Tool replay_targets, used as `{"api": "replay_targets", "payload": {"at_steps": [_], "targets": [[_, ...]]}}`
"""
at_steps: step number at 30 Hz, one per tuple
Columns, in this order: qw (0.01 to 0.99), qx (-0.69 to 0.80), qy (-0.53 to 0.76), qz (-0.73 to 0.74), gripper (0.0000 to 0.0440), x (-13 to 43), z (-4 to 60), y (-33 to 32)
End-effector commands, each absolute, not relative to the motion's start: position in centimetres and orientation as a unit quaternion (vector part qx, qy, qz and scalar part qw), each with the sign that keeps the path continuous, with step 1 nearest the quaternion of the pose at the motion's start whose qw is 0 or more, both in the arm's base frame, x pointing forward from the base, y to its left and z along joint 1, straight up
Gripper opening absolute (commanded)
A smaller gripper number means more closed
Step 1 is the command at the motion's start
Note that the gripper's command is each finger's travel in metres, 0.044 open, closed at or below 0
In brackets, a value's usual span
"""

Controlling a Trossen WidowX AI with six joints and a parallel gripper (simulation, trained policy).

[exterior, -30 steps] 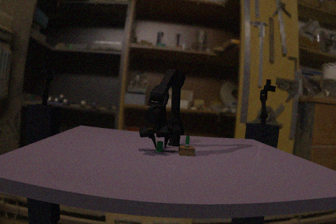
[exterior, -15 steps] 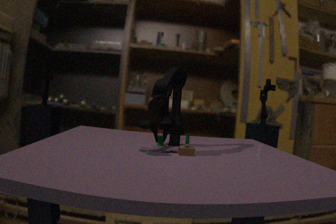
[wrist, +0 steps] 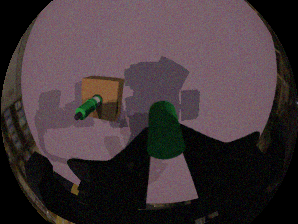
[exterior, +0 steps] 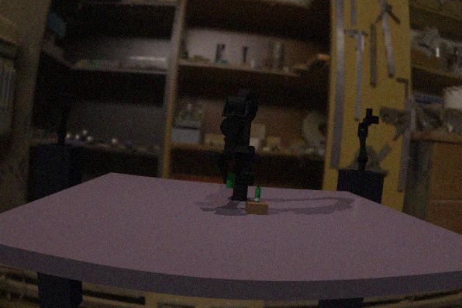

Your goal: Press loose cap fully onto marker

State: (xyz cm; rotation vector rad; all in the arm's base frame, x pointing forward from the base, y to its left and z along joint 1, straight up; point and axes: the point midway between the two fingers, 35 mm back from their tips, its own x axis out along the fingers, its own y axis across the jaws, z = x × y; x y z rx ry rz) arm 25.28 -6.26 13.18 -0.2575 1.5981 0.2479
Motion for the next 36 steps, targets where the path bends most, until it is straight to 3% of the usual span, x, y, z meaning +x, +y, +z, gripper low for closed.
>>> {"api": "replay_targets", "payload": {"at_steps": [1,20,36], "targets": [[0.691,-0.12,0.703,0.116,0.0035,25.7,14.4,-4.8],[0.679,-0.145,0.703,0.156,0.0005,25.0,16.5,1.6],[0.663,-0.157,0.712,0.17,0.0,24.0,16.1,3.2]]}}
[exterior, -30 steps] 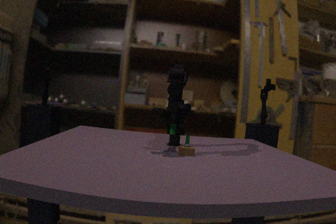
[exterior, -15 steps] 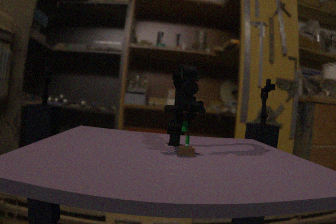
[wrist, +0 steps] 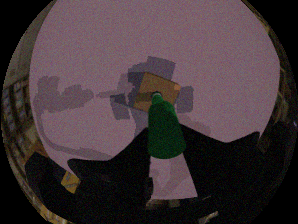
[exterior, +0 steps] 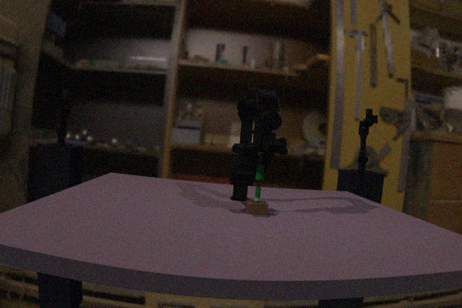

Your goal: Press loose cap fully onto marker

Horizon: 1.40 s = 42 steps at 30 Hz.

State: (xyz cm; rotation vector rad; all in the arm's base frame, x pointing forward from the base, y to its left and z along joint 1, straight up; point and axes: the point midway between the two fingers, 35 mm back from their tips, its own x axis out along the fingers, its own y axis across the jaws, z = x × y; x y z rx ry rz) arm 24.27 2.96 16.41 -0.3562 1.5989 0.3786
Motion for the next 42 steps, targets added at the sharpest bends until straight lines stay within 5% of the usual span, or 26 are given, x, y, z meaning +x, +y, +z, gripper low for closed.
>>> {"api": "replay_targets", "payload": {"at_steps": [1,33,35,42], "targets": [[0.661,-0.157,0.714,0.17,0.0,24.0,16.0,3.2],[0.631,-0.18,0.725,0.209,0.0008,23.3,9.8,2.9],[0.627,-0.183,0.727,0.209,0.0061,23.2,9.4,2.8],[0.617,-0.183,0.734,0.217,0.0096,22.4,9.1,2.7]]}}
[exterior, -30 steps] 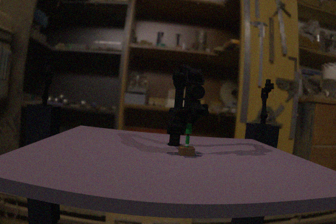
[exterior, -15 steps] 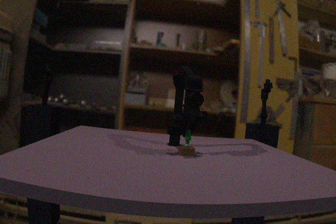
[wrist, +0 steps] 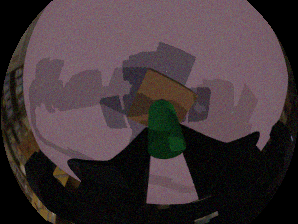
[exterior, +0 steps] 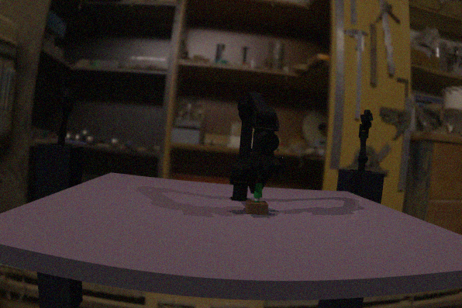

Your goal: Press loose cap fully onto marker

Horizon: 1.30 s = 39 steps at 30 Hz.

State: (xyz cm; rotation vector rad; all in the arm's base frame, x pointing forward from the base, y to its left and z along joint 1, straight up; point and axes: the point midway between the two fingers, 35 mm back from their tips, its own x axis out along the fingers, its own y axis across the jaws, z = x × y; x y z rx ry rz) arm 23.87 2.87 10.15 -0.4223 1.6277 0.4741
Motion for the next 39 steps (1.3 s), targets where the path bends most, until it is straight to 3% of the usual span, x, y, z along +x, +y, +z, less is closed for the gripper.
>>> {"api": "replay_targets", "payload": {"at_steps": [1,11,22,39], "targets": [[0.616,-0.183,0.734,0.217,0.0102,22.4,9.1,2.7],[0.613,-0.184,0.736,0.221,0.0168,22.1,9.1,2.8],[0.622,-0.2,0.72,0.234,0.0432,21.2,9.9,2.7],[0.672,-0.232,0.663,0.233,0.044,22.2,14.1,2.5]]}}
